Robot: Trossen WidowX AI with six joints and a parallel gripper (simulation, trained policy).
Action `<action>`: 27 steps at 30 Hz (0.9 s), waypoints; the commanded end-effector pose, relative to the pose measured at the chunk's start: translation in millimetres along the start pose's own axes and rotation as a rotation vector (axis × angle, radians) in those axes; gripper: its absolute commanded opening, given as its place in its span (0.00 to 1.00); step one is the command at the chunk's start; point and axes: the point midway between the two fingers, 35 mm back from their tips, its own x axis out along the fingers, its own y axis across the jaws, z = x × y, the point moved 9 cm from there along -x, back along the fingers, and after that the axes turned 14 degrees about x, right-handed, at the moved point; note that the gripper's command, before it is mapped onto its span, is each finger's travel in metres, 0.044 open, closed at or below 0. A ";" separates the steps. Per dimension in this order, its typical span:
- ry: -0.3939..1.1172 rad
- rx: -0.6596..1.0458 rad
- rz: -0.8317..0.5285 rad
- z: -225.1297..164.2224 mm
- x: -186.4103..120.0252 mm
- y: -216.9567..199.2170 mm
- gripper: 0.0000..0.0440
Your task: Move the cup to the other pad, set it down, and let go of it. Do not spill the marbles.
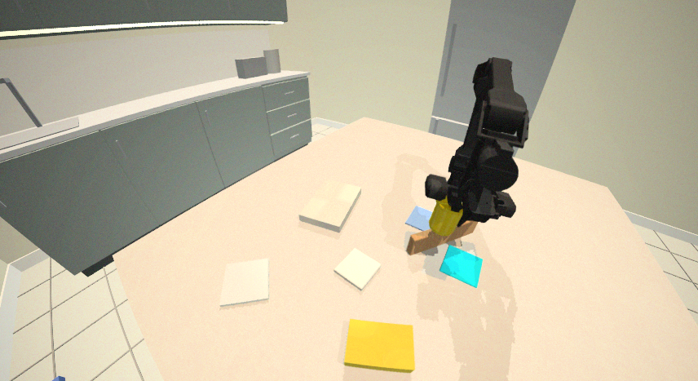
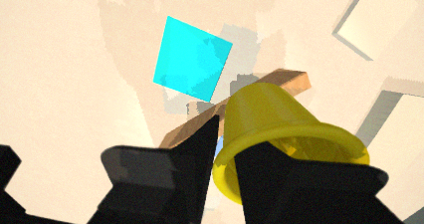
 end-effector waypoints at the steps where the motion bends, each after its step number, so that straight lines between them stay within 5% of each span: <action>1: -0.027 -0.009 0.011 6.0 -2.2 10.8 0.05; 27: -0.100 -0.060 0.024 13.8 36.9 73.7 0.08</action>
